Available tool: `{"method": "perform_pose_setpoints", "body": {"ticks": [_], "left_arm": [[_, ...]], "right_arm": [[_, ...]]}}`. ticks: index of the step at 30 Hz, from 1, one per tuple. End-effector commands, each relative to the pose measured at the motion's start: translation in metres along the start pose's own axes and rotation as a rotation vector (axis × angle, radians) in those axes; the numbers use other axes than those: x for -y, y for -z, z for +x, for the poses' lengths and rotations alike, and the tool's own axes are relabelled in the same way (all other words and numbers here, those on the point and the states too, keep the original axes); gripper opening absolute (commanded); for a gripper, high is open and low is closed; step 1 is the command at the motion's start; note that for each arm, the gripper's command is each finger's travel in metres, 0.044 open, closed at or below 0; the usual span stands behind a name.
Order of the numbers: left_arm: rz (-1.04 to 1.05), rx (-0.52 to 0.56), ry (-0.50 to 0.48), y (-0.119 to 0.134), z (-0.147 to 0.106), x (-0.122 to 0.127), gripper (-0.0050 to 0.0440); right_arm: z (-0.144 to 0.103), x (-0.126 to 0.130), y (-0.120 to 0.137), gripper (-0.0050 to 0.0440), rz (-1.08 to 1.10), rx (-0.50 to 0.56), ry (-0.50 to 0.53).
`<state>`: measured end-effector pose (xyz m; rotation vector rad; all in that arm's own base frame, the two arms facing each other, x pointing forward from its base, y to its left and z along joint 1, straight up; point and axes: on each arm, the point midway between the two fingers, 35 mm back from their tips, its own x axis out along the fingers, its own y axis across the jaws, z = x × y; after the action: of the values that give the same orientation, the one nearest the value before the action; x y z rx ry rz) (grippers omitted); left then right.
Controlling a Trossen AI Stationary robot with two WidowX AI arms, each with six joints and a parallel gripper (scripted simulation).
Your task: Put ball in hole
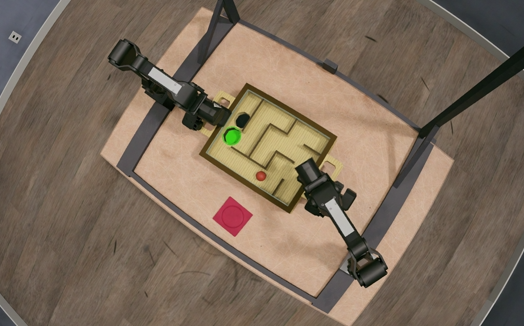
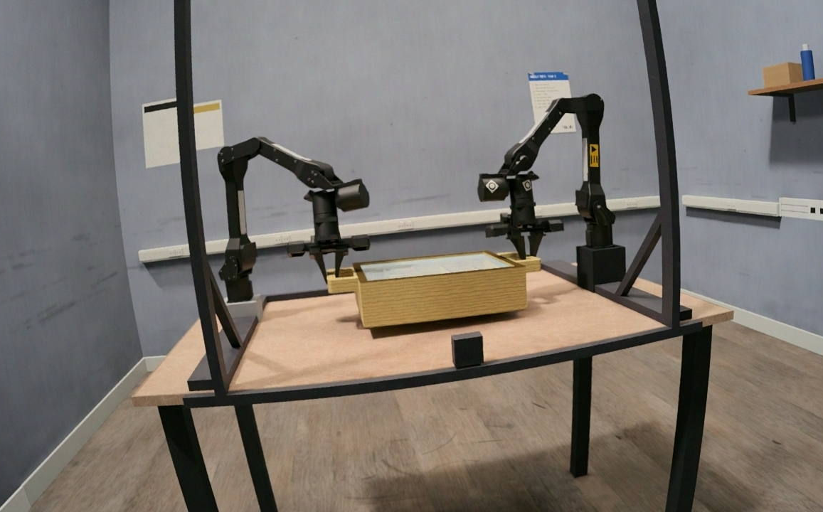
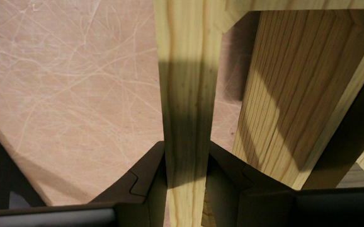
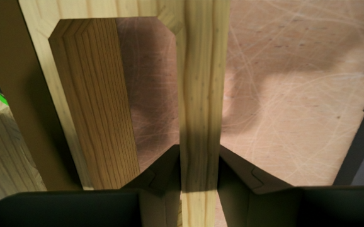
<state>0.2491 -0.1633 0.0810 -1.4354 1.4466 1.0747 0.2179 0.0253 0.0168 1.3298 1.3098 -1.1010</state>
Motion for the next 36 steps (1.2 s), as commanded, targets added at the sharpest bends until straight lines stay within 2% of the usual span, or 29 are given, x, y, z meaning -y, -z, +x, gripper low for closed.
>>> {"method": "perform_pose_setpoints", "body": {"ticks": [1,5,7,10,11,12,15,21,23,27,28,29,30,31,32,36], "left_arm": [[0.008,-0.025,-0.011,0.015,-0.019,0.006,-0.0050],[0.009,0.016,0.013,0.017,-0.014,0.002,-0.0050],[0.014,0.039,0.032,0.012,-0.005,-0.004,-0.0050],[0.014,0.021,0.019,0.013,-0.009,-0.003,-0.0050],[0.018,0.053,0.048,0.011,-0.001,-0.005,-0.0050],[0.027,0.004,0.048,0.007,0.001,-0.007,-0.0050],[0.036,-0.025,0.072,0.004,0.003,-0.007,-0.0050],[0.028,-0.077,0.038,0.010,-0.016,0.003,-0.0050],[0.015,-0.010,0.028,0.013,-0.010,0.003,-0.0050],[0.016,-0.019,0.028,0.012,-0.009,0.001,-0.0050],[0.010,0.014,0.014,0.016,-0.013,0.004,-0.0050],[0.020,0.022,0.051,0.011,-0.003,-0.002,-0.0050],[0.022,0.034,0.056,0.010,0.000,-0.004,-0.0050],[0.023,-0.031,0.031,0.015,-0.015,0.002,-0.0050],[0.019,-0.011,0.052,0.013,-0.012,0.001,-0.0050],[0.020,-0.010,0.051,0.013,-0.011,0.000,-0.0050]], "right_arm": [[0.001,0.001,0.002,-0.0050,-0.013,0.000,-0.059],[-0.010,-0.009,0.008,-0.0050,-0.013,0.042,-0.058],[-0.012,-0.009,0.009,-0.0050,-0.008,0.061,-0.015],[-0.011,-0.008,0.008,-0.0050,-0.011,0.043,-0.039],[-0.015,-0.010,0.010,-0.0050,-0.005,0.074,0.000],[-0.018,-0.011,0.006,-0.0050,-0.002,0.022,0.007],[-0.023,-0.012,0.005,-0.0050,0.001,-0.002,0.030],[-0.008,-0.001,0.001,-0.0050,-0.007,-0.042,-0.022],[-0.009,-0.002,0.005,-0.0050,-0.008,0.014,-0.024],[-0.010,-0.002,0.005,-0.0050,-0.008,0.007,-0.015],[-0.004,0.000,0.006,-0.0050,-0.010,0.037,-0.035],[-0.019,-0.010,0.009,-0.0050,-0.008,0.048,-0.017],[-0.018,-0.010,0.010,-0.0050,-0.005,0.056,0.010],[-0.008,-0.002,0.004,-0.0050,-0.010,0.003,-0.029],[-0.016,-0.008,0.007,-0.0050,-0.012,0.018,-0.031],[-0.016,-0.008,0.007,-0.0050,-0.013,0.018,-0.030]]}}
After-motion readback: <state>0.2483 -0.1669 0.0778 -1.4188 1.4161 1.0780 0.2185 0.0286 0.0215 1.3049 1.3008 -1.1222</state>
